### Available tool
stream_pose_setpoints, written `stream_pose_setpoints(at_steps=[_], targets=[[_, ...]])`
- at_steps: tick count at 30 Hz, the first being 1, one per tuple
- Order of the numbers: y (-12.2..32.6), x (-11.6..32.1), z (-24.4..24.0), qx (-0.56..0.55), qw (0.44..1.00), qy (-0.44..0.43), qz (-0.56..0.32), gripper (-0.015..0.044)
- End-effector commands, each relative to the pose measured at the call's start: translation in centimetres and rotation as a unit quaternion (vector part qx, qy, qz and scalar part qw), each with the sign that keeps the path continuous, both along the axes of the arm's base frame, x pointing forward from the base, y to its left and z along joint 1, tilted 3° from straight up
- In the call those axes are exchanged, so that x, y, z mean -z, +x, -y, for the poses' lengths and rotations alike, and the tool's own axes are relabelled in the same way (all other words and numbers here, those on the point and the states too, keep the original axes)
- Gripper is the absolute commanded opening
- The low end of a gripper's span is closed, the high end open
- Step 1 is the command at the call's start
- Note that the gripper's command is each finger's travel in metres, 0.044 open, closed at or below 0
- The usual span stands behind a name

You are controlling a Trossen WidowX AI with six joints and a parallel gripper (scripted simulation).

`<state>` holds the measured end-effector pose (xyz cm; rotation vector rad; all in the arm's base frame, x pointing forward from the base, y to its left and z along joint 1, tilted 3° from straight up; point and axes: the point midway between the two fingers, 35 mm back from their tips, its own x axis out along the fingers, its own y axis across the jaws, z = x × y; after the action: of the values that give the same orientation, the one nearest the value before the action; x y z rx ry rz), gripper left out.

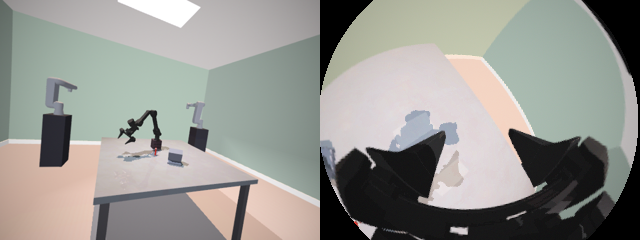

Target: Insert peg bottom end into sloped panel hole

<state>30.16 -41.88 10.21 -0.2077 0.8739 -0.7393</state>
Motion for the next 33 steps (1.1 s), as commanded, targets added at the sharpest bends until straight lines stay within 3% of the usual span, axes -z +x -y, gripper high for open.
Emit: stream_pose_setpoints(at_steps=[1, 17, 33], targets=[[1.3, 0.8, -3.1, -0.022, 0.999, 0.036, -0.01, 0.044], [3.7, 3.3, -14.0, -0.089, 0.983, 0.142, -0.071, 0.044], [2.4, 4.9, -24.4, -0.141, 0.951, 0.226, -0.154, 0.044]])
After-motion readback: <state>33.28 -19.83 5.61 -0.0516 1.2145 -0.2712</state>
